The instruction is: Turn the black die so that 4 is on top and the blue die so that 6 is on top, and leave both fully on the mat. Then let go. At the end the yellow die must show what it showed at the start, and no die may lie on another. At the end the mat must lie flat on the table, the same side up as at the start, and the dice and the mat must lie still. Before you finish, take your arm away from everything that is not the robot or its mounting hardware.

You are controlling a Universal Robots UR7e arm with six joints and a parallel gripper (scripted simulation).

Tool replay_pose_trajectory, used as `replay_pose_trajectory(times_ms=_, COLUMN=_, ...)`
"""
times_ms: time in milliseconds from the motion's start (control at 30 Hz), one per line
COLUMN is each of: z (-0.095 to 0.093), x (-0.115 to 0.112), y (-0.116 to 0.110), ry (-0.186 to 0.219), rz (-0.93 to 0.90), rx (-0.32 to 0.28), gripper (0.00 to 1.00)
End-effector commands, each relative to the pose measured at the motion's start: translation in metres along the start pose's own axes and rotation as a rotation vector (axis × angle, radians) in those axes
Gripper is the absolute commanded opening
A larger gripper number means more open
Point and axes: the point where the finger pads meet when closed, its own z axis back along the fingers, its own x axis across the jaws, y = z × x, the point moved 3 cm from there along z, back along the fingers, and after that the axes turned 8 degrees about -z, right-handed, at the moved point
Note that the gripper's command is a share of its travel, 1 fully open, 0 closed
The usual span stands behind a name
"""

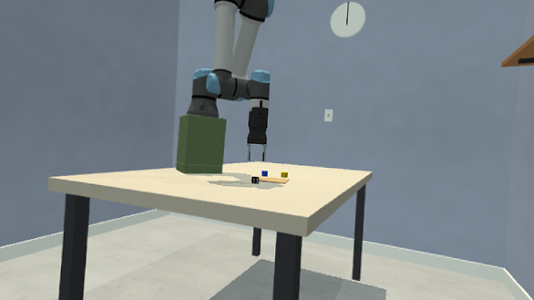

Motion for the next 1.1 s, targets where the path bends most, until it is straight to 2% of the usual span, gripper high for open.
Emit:
replay_pose_trajectory(times_ms=0, z=-0.0007, x=-0.0003, y=-0.0006, ry=0.001, rz=0.053, rx=0.001, gripper=1.0)
replay_pose_trajectory(times_ms=333, z=-0.0012, x=-0.0004, y=-0.001, ry=0.001, rz=0.075, rx=0.001, gripper=1.0)
replay_pose_trajectory(times_ms=367, z=-0.0012, x=-0.0004, y=-0.001, ry=0.001, rz=0.075, rx=0.001, gripper=0.79)
replay_pose_trajectory(times_ms=1067, z=-0.0012, x=-0.0004, y=-0.001, ry=0.001, rz=0.075, rx=0.001, gripper=0.79)
